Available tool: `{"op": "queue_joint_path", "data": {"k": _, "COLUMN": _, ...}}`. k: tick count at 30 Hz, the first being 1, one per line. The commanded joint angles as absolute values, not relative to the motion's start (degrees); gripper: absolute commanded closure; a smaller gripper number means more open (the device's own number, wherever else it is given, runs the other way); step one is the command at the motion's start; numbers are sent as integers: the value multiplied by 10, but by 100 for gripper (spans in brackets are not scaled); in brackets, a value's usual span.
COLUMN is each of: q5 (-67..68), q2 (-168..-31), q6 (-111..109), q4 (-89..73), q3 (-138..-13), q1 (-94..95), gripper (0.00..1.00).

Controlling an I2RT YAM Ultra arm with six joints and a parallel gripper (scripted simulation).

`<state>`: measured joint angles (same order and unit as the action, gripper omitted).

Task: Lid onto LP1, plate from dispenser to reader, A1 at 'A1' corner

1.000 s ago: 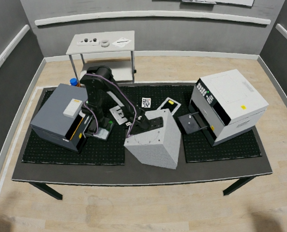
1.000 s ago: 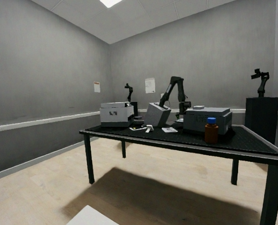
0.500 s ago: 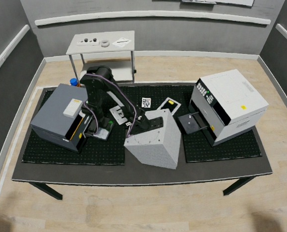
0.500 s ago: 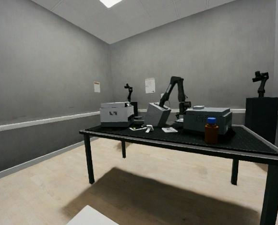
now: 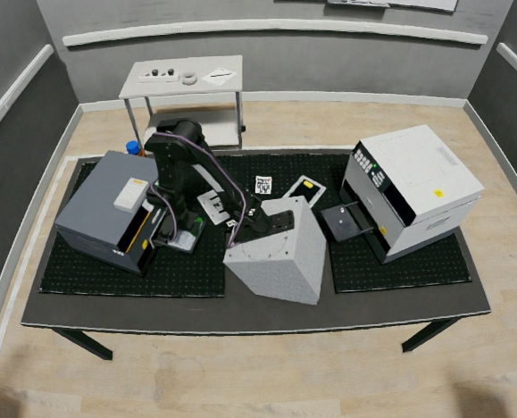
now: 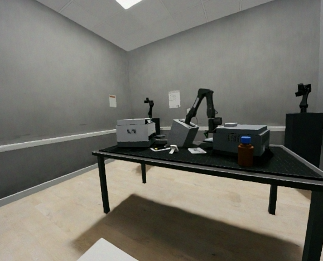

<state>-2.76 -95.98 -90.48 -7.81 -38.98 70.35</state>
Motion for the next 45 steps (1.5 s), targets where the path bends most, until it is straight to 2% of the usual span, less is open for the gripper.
{"op": "queue_joint_path", "data": {"k": 1, "q5": -28, "q2": -944, "q6": -901, "q4": -87, "q3": -385, "q1": 708, "gripper": 14}}
{"op": "queue_joint_path", "data": {"k": 45, "q5": -34, "q2": -910, "q6": -909, "q4": -126, "q3": -375, "q1": 706, "gripper": 14}}
